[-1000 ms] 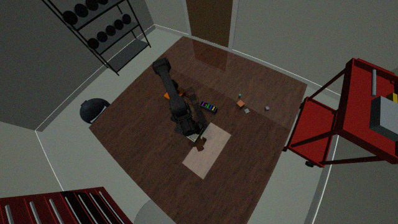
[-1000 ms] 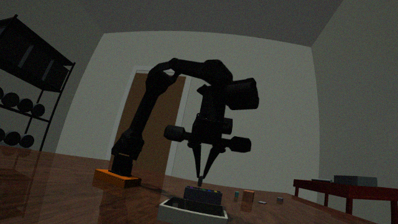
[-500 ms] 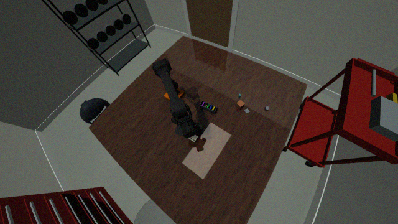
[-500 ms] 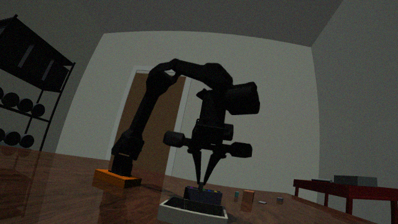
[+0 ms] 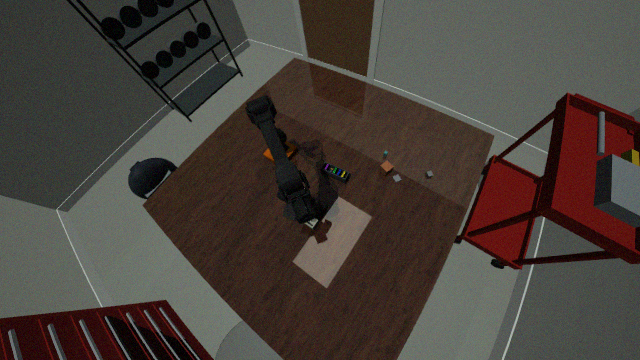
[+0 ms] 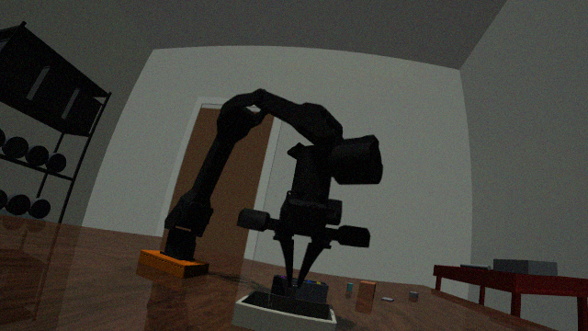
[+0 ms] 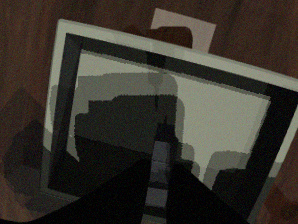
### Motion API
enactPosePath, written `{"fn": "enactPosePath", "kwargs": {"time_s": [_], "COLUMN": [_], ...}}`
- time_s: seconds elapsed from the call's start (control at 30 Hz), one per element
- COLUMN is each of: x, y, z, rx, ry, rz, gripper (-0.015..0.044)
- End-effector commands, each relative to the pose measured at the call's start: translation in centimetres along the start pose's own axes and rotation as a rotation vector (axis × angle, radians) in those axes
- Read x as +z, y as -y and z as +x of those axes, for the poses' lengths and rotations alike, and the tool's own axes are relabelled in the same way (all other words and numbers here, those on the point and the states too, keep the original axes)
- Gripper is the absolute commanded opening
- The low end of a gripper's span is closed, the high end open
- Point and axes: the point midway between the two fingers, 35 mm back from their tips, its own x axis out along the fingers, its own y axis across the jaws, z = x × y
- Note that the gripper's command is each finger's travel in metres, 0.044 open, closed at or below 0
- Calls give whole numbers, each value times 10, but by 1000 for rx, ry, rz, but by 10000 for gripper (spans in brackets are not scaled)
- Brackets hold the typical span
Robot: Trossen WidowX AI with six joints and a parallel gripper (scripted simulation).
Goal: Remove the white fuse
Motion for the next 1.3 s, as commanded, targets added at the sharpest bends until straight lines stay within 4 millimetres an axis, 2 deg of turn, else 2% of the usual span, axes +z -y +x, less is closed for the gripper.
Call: {"fn": "enactPosePath", "kwargs": {"time_s": [0.0,0.4,0.5,0.57,1.27], "x": [0,0,0,0,-2], "y": [0,0,1,1,1], "z": [0,-2,-29,-37,-35], "rx": [0,0,-5,-6,-6], "ry": [0,0,0,1,-4], "rz": [0,0,-3,-4,0], "gripper": [26,330,330,330,330]}}
